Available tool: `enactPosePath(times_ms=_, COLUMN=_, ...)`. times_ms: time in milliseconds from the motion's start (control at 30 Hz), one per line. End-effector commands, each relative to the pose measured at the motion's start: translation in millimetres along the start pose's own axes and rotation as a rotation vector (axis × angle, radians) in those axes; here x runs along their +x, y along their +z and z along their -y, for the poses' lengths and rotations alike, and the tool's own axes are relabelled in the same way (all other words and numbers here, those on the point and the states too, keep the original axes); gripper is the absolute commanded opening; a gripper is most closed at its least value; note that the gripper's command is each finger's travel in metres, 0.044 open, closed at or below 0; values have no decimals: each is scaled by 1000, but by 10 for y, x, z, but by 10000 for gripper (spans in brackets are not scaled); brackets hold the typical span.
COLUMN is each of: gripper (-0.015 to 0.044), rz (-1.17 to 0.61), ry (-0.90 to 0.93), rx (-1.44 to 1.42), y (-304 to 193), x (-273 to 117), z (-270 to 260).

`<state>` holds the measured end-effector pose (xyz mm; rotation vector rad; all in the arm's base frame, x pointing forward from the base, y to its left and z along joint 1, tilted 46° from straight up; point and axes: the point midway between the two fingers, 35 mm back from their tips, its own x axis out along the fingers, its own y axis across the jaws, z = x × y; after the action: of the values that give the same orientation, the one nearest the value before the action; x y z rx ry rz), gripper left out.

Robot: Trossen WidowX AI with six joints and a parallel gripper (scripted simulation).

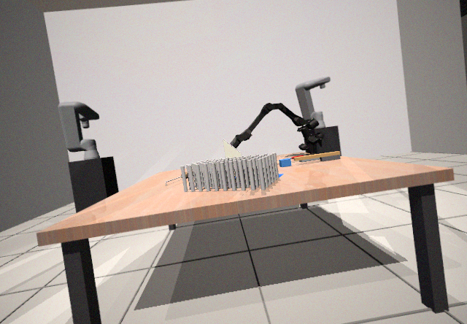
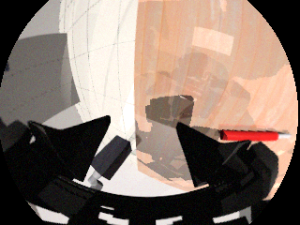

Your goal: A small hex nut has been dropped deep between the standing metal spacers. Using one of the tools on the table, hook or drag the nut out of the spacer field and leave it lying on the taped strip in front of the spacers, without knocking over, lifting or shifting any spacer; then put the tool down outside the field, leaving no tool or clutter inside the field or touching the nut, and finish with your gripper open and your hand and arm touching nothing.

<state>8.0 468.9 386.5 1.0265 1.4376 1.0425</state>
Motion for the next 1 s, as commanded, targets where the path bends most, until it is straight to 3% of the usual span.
enactPosePath(times_ms=0, gripper=440, rz=79, ry=75, rx=-79, y=417, x=-105, z=-87)
enactPosePath(times_ms=600, gripper=440, rz=547, ry=254, rx=-544, y=2183, x=-936, z=-147)
enactPosePath(times_ms=800, gripper=440, rz=670, ry=204, rx=-655, y=2593, x=-1279, z=25)
enactPosePath(times_ms=967, gripper=440, rz=770, ry=68, rx=-684, y=3139, x=-1532, z=558)
